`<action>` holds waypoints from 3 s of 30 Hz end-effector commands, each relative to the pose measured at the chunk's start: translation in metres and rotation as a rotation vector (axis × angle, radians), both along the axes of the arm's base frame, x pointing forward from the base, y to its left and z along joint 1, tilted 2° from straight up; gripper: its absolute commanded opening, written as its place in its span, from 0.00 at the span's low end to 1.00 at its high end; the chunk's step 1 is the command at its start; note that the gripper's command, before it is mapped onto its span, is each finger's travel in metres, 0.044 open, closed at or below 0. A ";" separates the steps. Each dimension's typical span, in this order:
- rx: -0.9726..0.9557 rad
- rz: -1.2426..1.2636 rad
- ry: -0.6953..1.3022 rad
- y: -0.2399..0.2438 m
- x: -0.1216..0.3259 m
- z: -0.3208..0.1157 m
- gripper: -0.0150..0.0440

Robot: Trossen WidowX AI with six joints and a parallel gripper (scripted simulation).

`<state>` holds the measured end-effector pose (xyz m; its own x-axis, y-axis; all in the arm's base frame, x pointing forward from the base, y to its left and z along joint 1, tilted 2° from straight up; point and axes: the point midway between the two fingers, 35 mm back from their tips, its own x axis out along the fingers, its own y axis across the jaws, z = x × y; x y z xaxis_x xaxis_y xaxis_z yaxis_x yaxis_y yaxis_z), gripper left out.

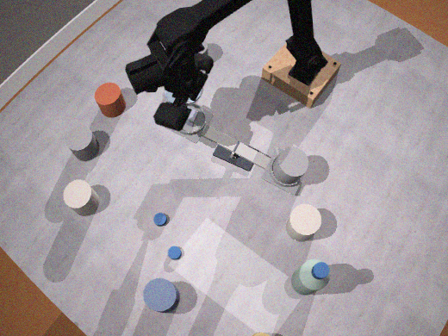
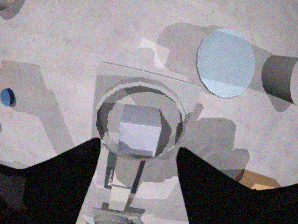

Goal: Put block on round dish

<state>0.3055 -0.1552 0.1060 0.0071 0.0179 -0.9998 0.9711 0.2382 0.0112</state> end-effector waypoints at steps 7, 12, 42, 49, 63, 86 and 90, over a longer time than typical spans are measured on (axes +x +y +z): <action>-0.002 -0.003 0.000 0.001 0.001 -0.016 0.69; -0.002 -0.003 0.000 0.001 0.001 -0.024 0.69; -0.002 -0.003 -0.001 -0.001 0.004 -0.007 0.25; -0.002 -0.003 -0.001 -0.001 0.003 0.027 0.25; -0.003 -0.003 0.000 -0.012 -0.005 0.048 0.25; -0.011 -0.004 0.007 -0.095 -0.084 -0.036 0.25; -0.011 -0.003 0.009 -0.101 -0.095 -0.045 0.25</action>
<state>0.2191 -0.2513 0.0677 -0.0013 0.0104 -0.9999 0.9733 0.2294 0.0011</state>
